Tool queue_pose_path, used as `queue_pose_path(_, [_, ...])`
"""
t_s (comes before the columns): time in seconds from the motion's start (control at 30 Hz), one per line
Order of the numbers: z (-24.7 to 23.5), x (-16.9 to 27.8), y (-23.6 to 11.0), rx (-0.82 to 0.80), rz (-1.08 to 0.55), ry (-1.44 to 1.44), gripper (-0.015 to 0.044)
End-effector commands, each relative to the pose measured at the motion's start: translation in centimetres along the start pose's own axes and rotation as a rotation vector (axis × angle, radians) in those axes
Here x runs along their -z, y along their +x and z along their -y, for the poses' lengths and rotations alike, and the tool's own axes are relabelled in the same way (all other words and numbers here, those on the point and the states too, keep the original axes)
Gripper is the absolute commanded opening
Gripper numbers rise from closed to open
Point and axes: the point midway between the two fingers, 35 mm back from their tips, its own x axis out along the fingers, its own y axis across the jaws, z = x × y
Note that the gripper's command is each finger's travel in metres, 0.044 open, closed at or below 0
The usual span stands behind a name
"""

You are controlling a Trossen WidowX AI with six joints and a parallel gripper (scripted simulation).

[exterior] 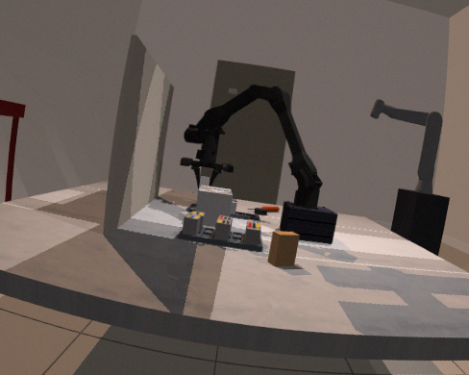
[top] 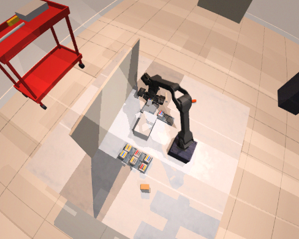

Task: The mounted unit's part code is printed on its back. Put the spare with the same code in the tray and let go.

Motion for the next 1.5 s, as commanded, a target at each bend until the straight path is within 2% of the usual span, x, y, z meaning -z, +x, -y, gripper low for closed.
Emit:
queue_pose_path(0.0, [0.0,0.0,0.4,-0.001,0.000,0.001,0.0000])
queue_pose_path(1.47, [0.6,0.4,4.9,-0.001,-0.001,0.000,0.0000])
